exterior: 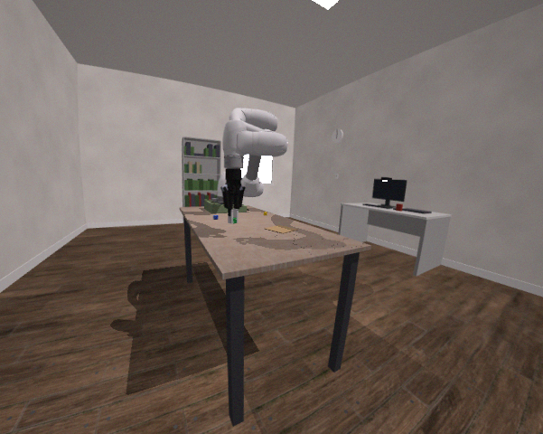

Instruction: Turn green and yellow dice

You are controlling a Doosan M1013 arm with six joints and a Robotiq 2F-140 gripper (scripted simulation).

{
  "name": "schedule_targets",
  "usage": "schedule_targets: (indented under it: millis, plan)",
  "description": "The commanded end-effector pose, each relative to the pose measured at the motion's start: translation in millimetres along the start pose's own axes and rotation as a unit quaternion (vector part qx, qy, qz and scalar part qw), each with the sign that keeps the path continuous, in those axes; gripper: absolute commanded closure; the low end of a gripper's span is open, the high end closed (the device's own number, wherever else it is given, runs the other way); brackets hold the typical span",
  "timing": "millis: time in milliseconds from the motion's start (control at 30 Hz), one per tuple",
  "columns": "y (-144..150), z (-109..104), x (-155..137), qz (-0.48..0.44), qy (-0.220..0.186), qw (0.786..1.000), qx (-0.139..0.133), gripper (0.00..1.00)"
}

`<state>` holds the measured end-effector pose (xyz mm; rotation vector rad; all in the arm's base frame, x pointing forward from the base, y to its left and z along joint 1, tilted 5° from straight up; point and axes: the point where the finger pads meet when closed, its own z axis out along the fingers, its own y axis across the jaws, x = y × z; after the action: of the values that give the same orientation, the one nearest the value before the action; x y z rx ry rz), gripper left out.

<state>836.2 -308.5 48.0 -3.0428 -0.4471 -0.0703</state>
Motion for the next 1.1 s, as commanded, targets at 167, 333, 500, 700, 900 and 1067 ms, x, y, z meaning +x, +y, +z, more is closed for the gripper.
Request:
schedule_targets:
  millis: [167,333,500,700,900,1067]
  plan:
    - [0.0,-27.4,0.0,0.0,0.0,1.0,0.0,0.79]
    - [0.0,-27.4,0.0,0.0,0.0,1.0,0.0,0.79]
    - [-8.6,-27.6,4.3,0.004,0.0,1.0,0.0,0.79]
    - [-88.9,-28.9,38.9,0.039,0.0,0.999,0.0,0.79]
    - [-176.7,-30.2,65.8,0.077,0.0,0.997,0.0,0.79]
    - [-219.9,-30.8,75.2,0.095,0.0,0.995,0.0,0.79]
